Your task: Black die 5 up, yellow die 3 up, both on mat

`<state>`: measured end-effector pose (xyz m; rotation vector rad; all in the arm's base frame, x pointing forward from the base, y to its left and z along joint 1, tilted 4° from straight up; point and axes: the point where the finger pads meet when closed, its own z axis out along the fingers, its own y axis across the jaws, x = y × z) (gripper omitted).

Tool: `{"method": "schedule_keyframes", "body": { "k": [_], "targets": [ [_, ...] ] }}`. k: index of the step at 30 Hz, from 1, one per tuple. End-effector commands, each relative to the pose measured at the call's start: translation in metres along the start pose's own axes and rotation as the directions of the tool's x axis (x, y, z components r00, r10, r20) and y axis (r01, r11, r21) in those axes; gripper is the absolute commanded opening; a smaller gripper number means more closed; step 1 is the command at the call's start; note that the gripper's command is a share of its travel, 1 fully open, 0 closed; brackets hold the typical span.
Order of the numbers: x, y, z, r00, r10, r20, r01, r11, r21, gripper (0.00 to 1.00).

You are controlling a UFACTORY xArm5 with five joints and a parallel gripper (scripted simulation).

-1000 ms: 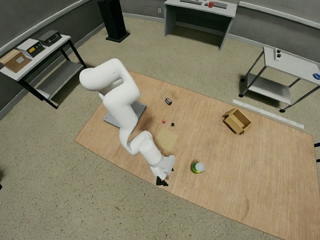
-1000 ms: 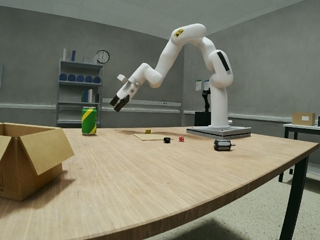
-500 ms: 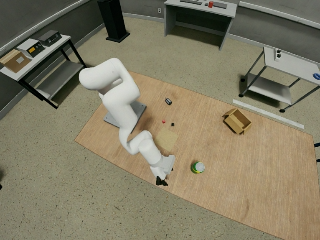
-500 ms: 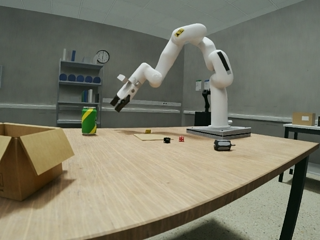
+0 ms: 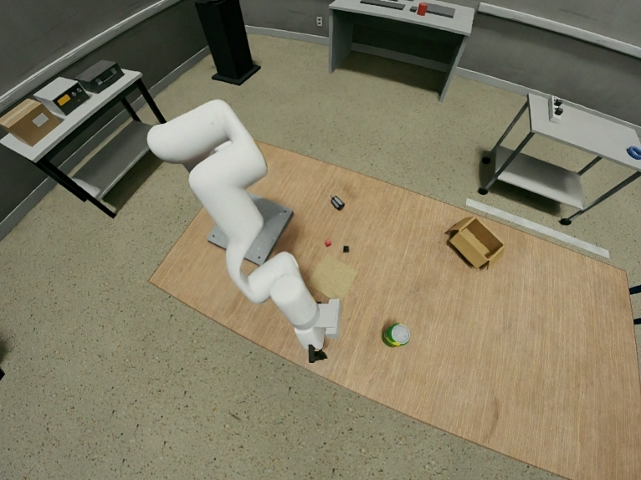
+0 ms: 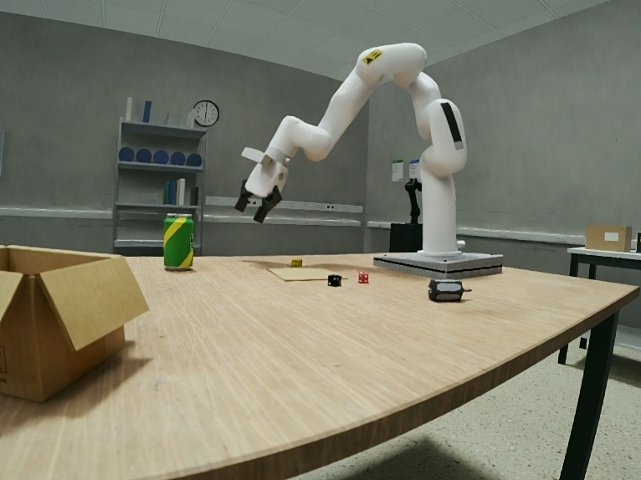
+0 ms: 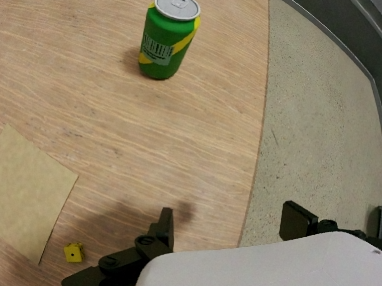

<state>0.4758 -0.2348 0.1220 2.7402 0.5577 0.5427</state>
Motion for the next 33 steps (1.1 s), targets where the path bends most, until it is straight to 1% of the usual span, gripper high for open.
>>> {"method": "schedule_keyframes", "body": {
  "k": [1, 3, 4, 6, 7, 8, 12, 14, 16, 17, 19, 21, 22, 23, 25, 33],
  "targets": [
    [-0.018, -0.015, -0.018, 0.990, -0.122, 0.071, 0.114, 0.988, 0.101, 1.00],
    [-0.019, -0.015, -0.018, 0.990, -0.123, 0.072, 0.115, 0.988, 0.102, 1.00],
    [-0.027, -0.023, -0.026, 0.981, -0.171, 0.091, 0.157, 0.977, 0.143, 1.00],
    [-0.028, -0.024, -0.027, 0.979, -0.179, 0.094, 0.164, 0.975, 0.151, 1.00],
    [-0.035, -0.030, -0.034, 0.970, -0.218, 0.105, 0.196, 0.963, 0.185, 1.00],
    [-0.037, -0.033, -0.036, 0.966, -0.233, 0.109, 0.208, 0.958, 0.199, 1.00],
    [-0.037, -0.033, -0.036, 0.966, -0.233, 0.109, 0.208, 0.958, 0.199, 1.00],
    [-0.054, -0.048, -0.053, 0.939, -0.322, 0.123, 0.278, 0.918, 0.283, 1.00],
    [-0.054, -0.048, -0.053, 0.938, -0.325, 0.123, 0.280, 0.917, 0.285, 1.00],
    [-0.061, -0.055, -0.061, 0.925, -0.360, 0.124, 0.306, 0.897, 0.320, 1.00],
    [-0.061, -0.055, -0.061, 0.925, -0.360, 0.124, 0.306, 0.896, 0.321, 1.00],
    [-0.070, -0.065, -0.072, 0.904, -0.409, 0.121, 0.341, 0.864, 0.371, 1.00],
    [-0.070, -0.065, -0.072, 0.904, -0.409, 0.121, 0.341, 0.864, 0.371, 1.00],
    [-0.073, -0.068, -0.075, 0.898, -0.423, 0.119, 0.351, 0.854, 0.385, 1.00],
    [-0.075, -0.070, -0.078, 0.893, -0.434, 0.117, 0.358, 0.845, 0.397, 1.00],
    [-0.075, -0.070, -0.078, 0.893, -0.434, 0.117, 0.359, 0.845, 0.397, 1.00]
  ]
}}
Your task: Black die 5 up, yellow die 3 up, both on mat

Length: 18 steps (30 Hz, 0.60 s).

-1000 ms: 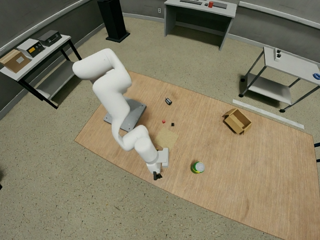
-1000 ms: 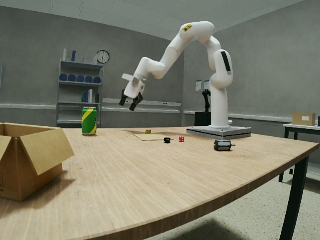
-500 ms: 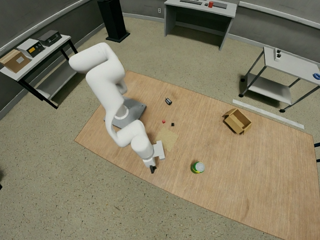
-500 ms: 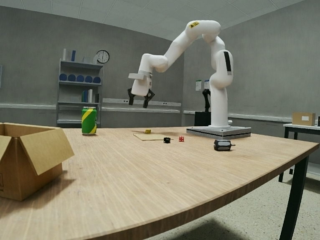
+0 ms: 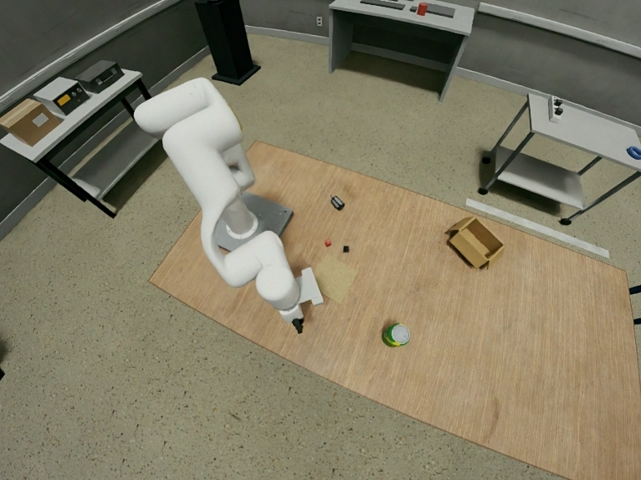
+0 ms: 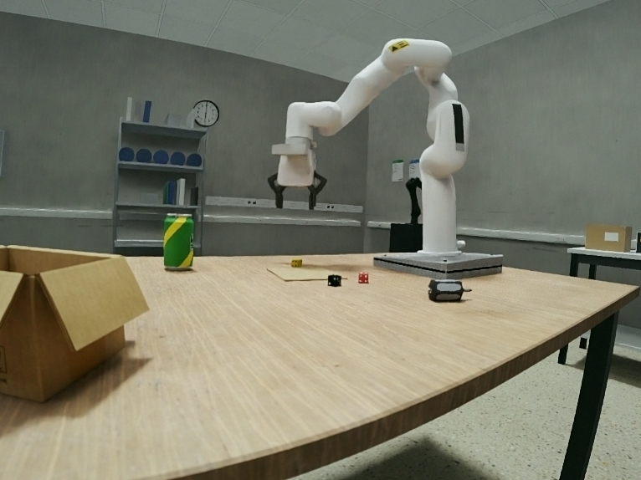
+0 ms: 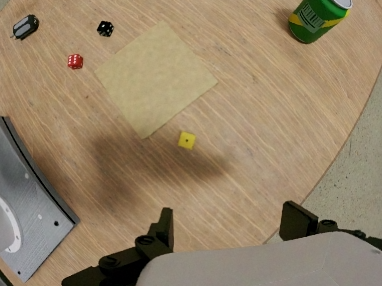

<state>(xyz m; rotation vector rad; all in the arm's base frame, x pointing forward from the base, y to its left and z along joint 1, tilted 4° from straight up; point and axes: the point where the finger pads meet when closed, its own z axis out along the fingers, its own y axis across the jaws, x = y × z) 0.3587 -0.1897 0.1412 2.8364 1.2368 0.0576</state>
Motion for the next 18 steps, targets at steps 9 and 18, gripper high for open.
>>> {"method": "schedule_keyframes", "body": {
  "k": [9, 18],
  "targets": [
    [-0.001, -0.001, -0.002, 1.000, -0.007, 0.001, 0.007, 1.000, 0.005, 1.00],
    [-0.002, -0.001, 0.014, 1.000, -0.007, 0.001, 0.007, 1.000, 0.005, 1.00]
  ]
}}
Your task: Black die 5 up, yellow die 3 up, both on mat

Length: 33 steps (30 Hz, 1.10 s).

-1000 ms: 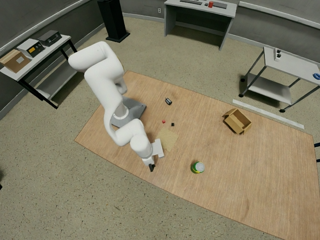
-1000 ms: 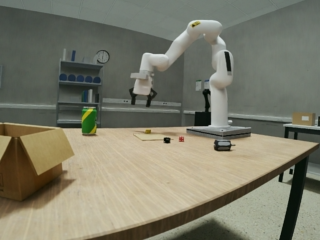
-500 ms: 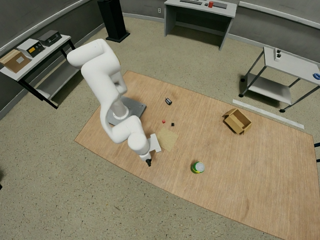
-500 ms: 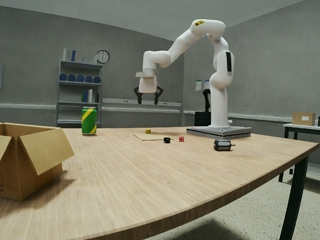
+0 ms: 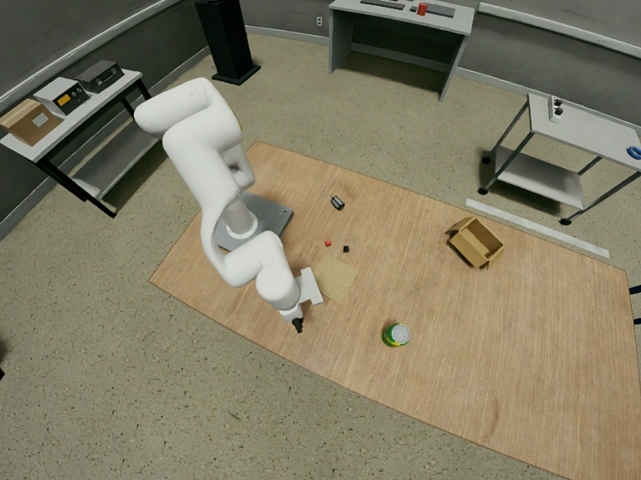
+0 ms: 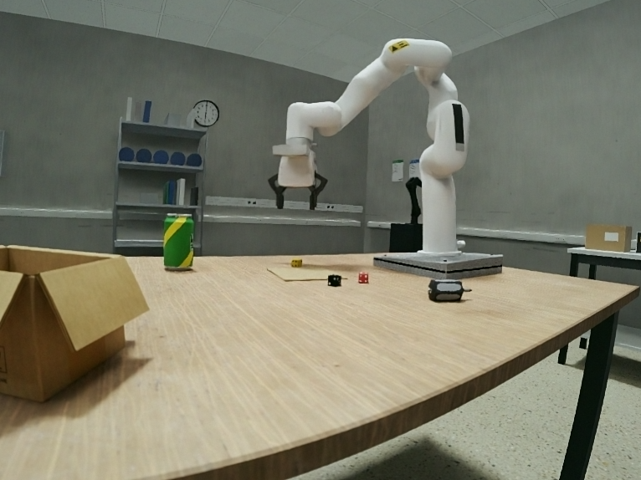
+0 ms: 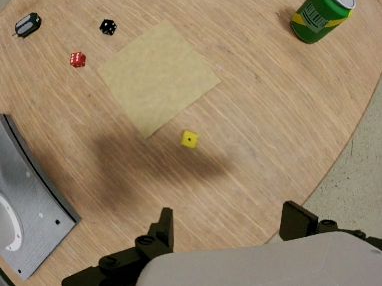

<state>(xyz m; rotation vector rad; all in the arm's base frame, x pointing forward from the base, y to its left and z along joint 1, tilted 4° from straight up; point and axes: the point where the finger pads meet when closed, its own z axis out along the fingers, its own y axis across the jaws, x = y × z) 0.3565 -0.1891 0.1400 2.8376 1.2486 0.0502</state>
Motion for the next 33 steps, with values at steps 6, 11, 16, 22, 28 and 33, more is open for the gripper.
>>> {"method": "schedule_keyframes", "body": {
  "k": [6, 11, 16, 22, 28, 33],
  "targets": [
    [-0.004, 0.002, 0.059, 1.000, 0.000, 0.000, 0.000, 1.000, -0.002, 1.00],
    [-0.005, 0.003, 0.082, 1.000, 0.000, 0.000, 0.000, 1.000, -0.002, 1.00],
    [-0.007, 0.004, 0.102, 1.000, 0.000, 0.000, 0.000, 1.000, -0.002, 1.00],
    [-0.007, 0.004, 0.106, 1.000, 0.000, 0.000, 0.000, 1.000, -0.002, 1.00],
    [-0.007, 0.004, 0.106, 1.000, 0.000, 0.000, 0.000, 1.000, -0.002, 1.00],
    [-0.007, 0.004, 0.106, 1.000, 0.000, 0.000, 0.000, 1.000, -0.002, 1.00]
  ]
}}
